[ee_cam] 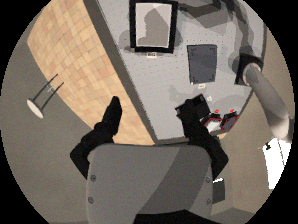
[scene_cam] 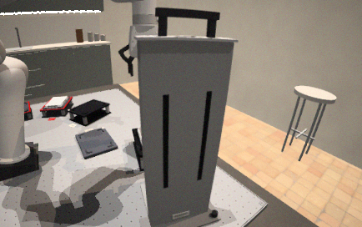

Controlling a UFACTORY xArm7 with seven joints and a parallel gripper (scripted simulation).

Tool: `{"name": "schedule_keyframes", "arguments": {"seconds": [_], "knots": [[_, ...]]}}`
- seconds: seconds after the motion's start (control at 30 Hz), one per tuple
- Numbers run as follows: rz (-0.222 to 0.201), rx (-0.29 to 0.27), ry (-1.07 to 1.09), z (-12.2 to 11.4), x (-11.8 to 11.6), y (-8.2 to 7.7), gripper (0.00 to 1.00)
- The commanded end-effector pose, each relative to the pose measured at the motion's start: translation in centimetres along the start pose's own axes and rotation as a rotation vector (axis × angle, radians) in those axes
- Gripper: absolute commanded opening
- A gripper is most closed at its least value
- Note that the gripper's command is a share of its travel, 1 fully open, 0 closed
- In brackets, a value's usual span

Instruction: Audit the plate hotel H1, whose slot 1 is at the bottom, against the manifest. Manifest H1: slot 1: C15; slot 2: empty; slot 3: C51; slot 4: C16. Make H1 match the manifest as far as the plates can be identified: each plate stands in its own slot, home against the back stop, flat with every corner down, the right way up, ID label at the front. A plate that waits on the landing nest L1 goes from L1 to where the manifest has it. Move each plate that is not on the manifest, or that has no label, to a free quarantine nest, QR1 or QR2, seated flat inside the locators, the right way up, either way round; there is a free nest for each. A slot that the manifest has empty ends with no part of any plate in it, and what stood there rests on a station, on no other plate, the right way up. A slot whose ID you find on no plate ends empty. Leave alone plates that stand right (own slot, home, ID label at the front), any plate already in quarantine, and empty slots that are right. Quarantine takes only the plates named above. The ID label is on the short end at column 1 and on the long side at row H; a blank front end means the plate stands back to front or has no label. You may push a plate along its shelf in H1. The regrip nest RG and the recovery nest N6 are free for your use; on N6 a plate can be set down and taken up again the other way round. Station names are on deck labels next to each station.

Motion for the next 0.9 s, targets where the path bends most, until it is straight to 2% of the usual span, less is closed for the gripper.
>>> {"name": "schedule_keyframes", "arguments": {"seconds": [0.0,0.87], "knots": [[0.004,-0.001,0.000,0.0,-0.1,0.1,1.00],[0.004,0.000,0.000,0.0,-0.1,4.1,1.00]]}}
Point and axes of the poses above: the point where the finger pads meet when closed, its own y axis out along the fingers, its own x axis across the jaws, z = x × y, the point moved 10 cm from there along -y, back along the fingers, and after that the axes turned 4 degrees about -y, right-handed, at the moved point
